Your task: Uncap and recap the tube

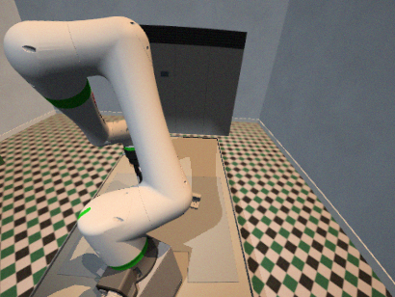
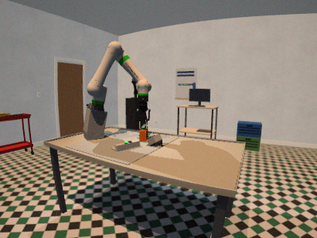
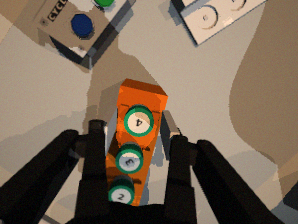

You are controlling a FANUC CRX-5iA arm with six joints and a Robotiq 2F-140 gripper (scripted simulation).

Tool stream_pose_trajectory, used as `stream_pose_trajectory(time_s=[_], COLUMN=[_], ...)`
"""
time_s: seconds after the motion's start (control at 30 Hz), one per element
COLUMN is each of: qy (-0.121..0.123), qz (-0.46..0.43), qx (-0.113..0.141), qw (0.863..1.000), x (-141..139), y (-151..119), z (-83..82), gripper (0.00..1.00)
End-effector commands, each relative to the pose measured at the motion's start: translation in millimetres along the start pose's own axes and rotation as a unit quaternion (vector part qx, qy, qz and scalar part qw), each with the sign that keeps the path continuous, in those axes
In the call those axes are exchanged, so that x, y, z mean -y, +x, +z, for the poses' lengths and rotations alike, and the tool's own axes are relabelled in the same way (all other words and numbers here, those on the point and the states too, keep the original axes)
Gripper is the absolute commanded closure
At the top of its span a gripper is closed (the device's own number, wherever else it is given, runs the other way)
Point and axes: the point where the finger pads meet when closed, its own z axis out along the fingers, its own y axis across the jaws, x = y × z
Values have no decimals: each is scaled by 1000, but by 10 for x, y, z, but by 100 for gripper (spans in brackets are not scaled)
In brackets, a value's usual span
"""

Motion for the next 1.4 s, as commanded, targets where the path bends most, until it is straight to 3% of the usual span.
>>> stream_pose_trajectory(time_s=[0.0,0.2,0.4,0.43,0.9,1.0,1.07,1.17,1.37], qy=[3,5,5,5,5,4,4,3,1], qz=[-72,-191,-195,-195,-195,-121,-121,-46,104], qx=[12,12,12,12,12,12,12,12,13], qw=[997,981,981,981,981,993,993,999,995], x=[1,2,3,3,3,3,3,3,3], y=[2,4,4,4,4,4,4,4,4], z=[-1,-1,-2,-2,-2,-1,-1,1,3], gripper=[65,65,65,100,100,100,100,100,100])
